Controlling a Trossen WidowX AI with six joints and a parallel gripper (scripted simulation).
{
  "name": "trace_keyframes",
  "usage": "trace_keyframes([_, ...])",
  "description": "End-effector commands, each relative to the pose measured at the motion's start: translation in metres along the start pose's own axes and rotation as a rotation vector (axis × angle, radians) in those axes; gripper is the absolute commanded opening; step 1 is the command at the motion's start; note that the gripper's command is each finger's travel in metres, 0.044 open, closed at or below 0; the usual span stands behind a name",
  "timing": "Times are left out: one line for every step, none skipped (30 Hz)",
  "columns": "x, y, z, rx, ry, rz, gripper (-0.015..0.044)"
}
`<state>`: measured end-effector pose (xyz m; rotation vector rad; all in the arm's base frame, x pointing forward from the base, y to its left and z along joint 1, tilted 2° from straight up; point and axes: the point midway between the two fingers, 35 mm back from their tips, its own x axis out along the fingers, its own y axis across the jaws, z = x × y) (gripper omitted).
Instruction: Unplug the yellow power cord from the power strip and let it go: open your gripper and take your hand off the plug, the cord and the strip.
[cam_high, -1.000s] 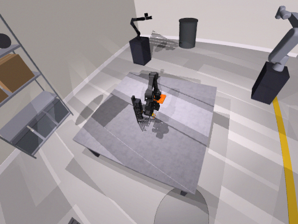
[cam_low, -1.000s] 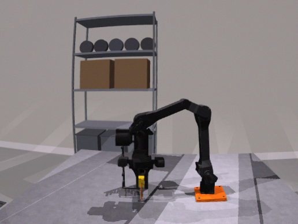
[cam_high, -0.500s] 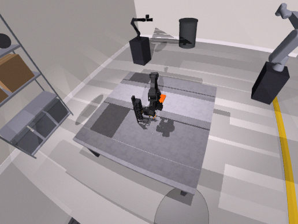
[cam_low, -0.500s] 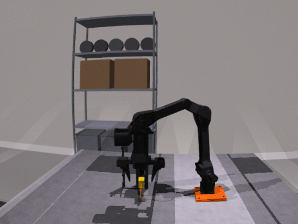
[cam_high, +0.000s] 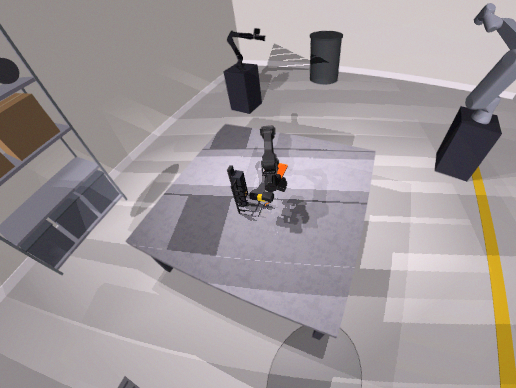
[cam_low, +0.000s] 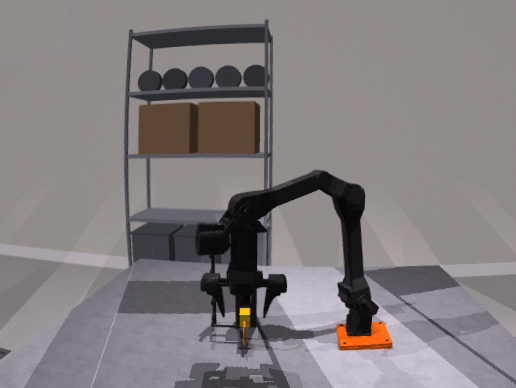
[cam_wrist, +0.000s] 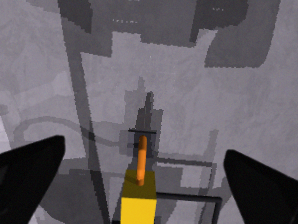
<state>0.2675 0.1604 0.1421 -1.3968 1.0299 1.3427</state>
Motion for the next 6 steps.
trace_keyframes([0.0015,-0.0001,-0.0002,0.004,0.005,0.006,0.0440])
trace_keyframes([0.0015,-0.0001,-0.0002,0.004,0.005,0.006,0.0440])
trace_keyframes([0.0015,-0.0001,-0.0002,0.004,0.005,0.006,0.0440])
trace_keyframes([0.0015,-0.0001,-0.0002,0.004,0.005,0.006,0.0440])
trace_keyframes([0.0015,-0.0001,-0.0002,0.004,0.005,0.006,0.0440])
trace_keyframes([0.0015,-0.0001,-0.0002,0.004,0.005,0.006,0.0440])
